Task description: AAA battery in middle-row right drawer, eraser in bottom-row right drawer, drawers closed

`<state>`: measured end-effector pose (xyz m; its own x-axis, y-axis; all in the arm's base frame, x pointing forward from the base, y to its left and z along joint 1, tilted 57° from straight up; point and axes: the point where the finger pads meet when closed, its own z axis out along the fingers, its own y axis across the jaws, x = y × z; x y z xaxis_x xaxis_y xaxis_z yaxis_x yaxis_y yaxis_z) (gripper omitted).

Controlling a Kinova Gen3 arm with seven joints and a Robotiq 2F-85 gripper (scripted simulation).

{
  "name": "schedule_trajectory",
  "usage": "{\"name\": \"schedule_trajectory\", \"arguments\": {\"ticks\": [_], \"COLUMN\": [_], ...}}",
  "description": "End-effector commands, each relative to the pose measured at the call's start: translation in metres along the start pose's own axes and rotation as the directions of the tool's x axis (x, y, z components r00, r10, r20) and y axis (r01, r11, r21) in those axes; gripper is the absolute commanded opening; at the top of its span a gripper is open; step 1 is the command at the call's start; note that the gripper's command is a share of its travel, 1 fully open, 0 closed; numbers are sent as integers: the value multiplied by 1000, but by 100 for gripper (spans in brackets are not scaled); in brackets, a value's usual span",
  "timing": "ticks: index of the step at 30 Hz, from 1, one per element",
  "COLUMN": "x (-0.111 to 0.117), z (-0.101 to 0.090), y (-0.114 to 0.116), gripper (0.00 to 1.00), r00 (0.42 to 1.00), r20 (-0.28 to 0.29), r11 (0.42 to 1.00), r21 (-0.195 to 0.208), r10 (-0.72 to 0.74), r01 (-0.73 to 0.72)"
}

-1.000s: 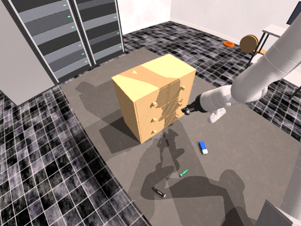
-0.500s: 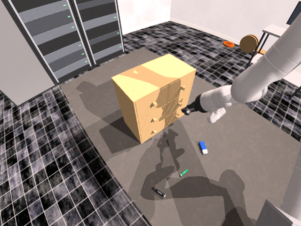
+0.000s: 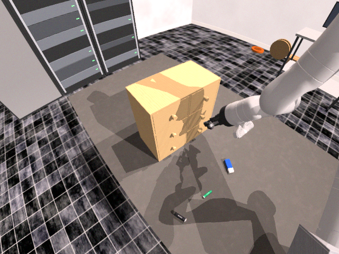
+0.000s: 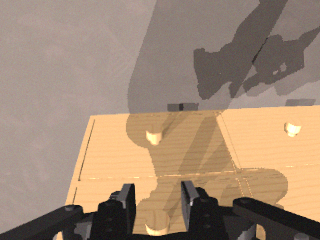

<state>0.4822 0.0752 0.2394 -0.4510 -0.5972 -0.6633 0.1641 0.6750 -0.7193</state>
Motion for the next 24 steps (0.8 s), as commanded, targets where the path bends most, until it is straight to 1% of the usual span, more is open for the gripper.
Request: {"name": "schedule_trajectory", "arguments": {"ticks": [1, 6, 19, 24], "x": [-3, -6, -23, -26], "z": [2, 4, 17, 18], "y": [1, 1, 2, 2], "gripper": [33, 33, 33, 33], "r00": [1000, 1000, 1000, 1000], "r20": [-1, -1, 0, 0], "r11": [1000, 1000, 1000, 1000], "r21": [-2, -2, -2, -2], "r10": [-4, -4, -4, -4], "r01": [4, 4, 4, 4]}}
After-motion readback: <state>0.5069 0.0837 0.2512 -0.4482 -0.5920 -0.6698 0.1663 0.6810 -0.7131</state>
